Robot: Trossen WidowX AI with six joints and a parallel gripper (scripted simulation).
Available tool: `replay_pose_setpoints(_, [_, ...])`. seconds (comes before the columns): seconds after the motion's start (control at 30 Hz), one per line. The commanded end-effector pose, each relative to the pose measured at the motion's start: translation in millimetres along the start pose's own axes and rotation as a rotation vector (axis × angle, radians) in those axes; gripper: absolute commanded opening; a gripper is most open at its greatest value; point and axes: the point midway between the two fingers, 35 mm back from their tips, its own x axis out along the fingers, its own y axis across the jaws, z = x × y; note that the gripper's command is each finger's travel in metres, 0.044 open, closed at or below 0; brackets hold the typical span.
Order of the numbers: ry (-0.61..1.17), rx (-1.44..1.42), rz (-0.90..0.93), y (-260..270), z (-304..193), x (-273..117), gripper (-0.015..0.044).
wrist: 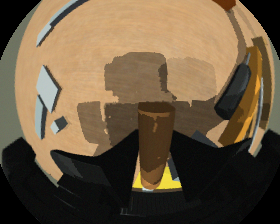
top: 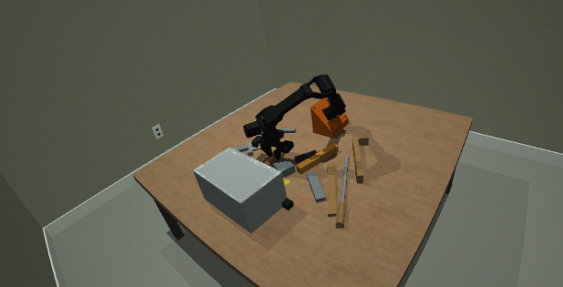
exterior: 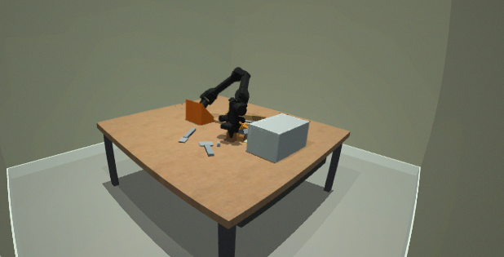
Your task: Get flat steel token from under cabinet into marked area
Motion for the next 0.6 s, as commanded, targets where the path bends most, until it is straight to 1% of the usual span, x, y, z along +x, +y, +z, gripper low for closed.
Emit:
replay_pose_setpoints(0.0, [-0.002,0.000,-0.001,0,6,1,0.0000])
replay_pose_setpoints(0.57, [-0.003,0.001,-0.001,1,26,1,0.0000])
